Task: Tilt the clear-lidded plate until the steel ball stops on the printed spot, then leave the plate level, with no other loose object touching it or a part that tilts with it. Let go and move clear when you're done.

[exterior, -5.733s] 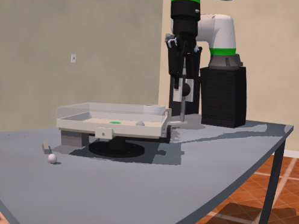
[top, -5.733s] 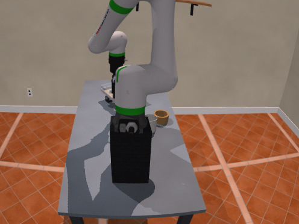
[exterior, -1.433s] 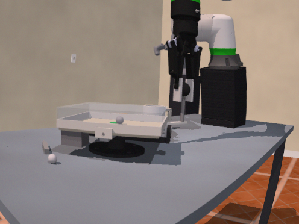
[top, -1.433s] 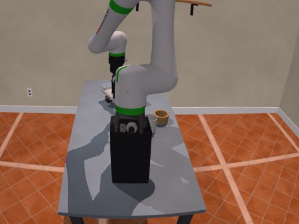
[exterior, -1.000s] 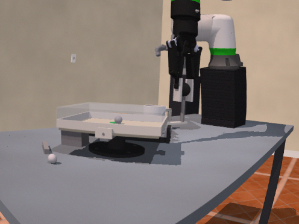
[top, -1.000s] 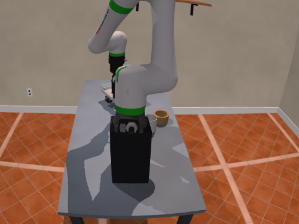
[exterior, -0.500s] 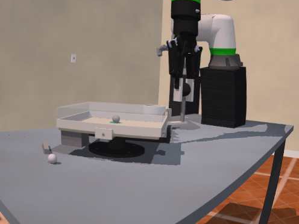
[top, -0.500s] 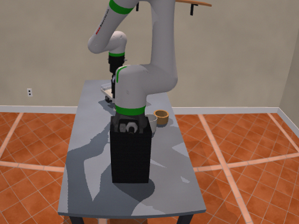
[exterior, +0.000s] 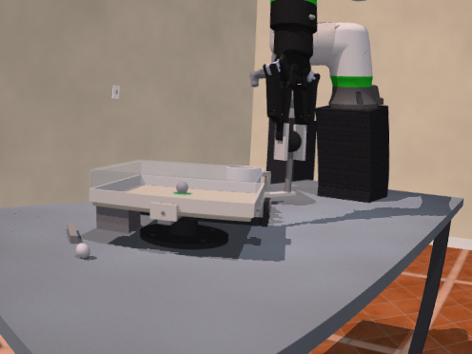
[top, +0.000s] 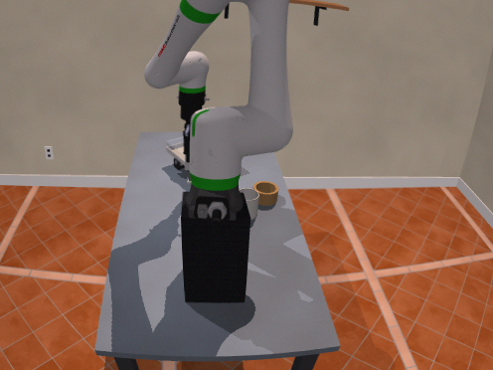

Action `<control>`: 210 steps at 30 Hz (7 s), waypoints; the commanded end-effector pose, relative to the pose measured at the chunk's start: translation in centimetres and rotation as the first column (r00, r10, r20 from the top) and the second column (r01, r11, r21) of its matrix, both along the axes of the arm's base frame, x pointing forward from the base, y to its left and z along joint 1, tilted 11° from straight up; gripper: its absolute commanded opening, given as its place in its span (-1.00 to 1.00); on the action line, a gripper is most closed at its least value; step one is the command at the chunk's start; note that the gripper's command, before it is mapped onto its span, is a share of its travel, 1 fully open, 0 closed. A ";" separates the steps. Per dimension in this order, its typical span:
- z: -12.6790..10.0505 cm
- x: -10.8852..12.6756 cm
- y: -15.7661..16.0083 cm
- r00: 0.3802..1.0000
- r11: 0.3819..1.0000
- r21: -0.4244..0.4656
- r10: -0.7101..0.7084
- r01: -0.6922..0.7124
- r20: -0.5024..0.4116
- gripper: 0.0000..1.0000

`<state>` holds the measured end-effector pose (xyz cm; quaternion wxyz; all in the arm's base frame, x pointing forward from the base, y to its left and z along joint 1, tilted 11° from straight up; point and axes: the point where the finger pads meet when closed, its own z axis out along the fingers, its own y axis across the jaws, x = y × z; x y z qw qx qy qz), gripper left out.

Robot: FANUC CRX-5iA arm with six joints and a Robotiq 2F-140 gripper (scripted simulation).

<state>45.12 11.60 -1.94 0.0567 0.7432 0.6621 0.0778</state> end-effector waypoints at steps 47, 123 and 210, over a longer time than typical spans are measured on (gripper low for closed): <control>0.0 0.0 0.0 1.000 1.000 0.000 0.000 0.000 0.001 -0.80; 1.3 -0.2 0.0 1.000 1.000 0.000 0.000 0.000 0.001 -0.15; 5.9 -1.1 -0.1 1.000 1.000 0.000 0.000 0.000 0.001 1.00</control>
